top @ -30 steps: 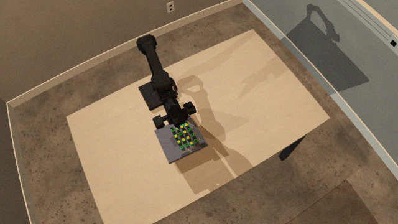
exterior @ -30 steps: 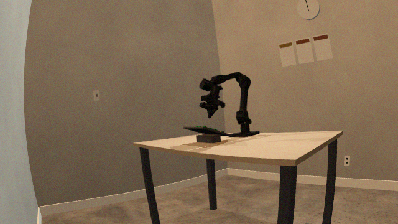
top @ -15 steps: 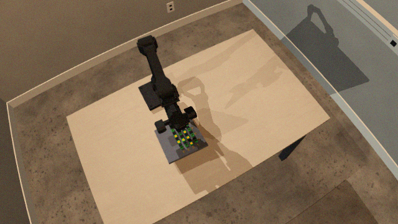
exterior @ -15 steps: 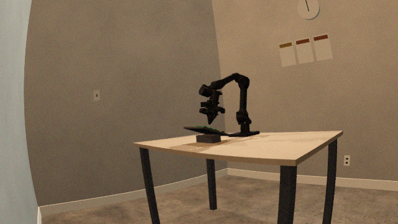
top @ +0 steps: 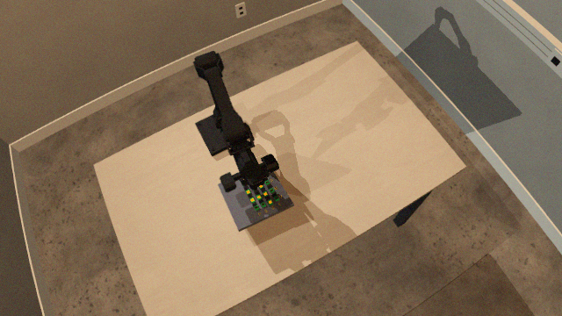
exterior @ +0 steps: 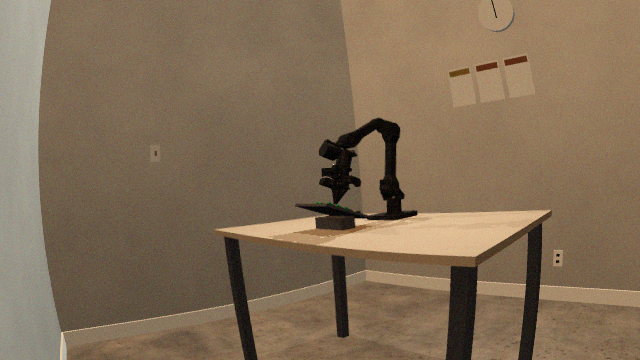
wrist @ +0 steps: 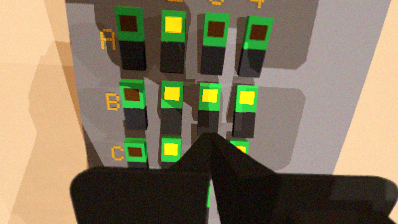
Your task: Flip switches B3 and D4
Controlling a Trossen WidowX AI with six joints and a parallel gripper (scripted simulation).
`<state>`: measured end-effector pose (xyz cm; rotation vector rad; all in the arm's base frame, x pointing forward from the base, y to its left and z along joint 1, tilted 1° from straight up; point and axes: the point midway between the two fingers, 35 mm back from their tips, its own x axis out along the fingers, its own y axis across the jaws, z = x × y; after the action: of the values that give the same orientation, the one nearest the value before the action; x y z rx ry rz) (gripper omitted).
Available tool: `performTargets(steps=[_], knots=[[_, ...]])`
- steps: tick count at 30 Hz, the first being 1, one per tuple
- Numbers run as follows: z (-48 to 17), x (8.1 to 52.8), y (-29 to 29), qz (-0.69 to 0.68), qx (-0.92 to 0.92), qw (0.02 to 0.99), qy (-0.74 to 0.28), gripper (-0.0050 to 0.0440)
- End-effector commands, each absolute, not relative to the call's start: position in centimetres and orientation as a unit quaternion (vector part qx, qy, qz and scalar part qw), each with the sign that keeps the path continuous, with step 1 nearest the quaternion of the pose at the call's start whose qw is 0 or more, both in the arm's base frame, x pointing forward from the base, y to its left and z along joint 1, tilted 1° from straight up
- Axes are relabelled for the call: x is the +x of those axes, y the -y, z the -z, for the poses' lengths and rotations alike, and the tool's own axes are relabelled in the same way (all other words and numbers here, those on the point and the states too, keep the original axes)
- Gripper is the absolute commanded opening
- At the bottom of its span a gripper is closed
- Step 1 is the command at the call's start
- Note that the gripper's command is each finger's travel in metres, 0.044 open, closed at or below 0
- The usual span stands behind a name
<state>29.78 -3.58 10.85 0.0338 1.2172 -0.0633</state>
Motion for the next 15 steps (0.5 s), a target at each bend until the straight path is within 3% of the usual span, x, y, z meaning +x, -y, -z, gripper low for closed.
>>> performTargets(steps=[1, 15], knots=[[-10.42, 30.05, 3.52, 0.029, 0.017, 0.821, -0.570, -0.0050], [-10.86, 30.38, 3.61, 0.030, 0.015, 0.827, -0.561, -0.0050]])
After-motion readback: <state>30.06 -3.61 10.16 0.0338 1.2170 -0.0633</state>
